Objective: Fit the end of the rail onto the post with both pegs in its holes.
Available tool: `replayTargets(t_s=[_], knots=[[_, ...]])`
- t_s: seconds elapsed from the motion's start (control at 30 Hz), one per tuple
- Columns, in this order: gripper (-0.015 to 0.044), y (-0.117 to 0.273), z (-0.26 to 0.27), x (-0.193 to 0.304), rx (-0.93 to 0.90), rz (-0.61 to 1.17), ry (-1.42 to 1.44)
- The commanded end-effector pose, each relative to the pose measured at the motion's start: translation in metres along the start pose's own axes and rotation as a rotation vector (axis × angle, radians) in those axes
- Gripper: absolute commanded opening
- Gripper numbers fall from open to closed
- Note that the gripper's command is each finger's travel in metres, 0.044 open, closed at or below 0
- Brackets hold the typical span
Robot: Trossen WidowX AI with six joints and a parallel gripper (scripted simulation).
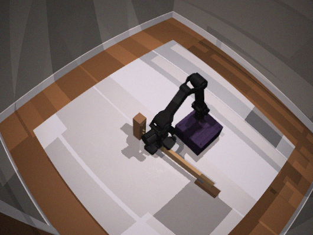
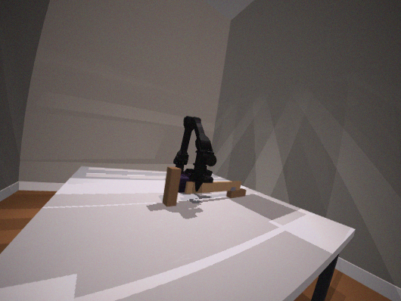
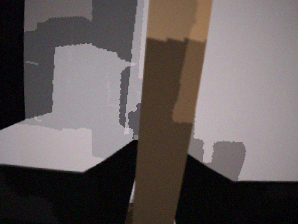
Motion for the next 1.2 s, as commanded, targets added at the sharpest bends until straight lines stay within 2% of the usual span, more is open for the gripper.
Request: replayTargets(t_s=[0.0,1.17], knots=[[0.0,0.0044,-0.0019,-0.0003,0.02,-0.009,-0.002],[0.0,0.0023,0.0013,0.0002,0.02,-0.009,-0.002]])
Point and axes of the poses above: the point midway between the two fingers, 35 mm back from their tips, its own y axis back along the fingers, its own z axis across the jaws, x = y × z, the point moved 9 cm from there along y, back along the fingers, and after that the axes turned 9 degrees about -y, right-handed, at the moved point
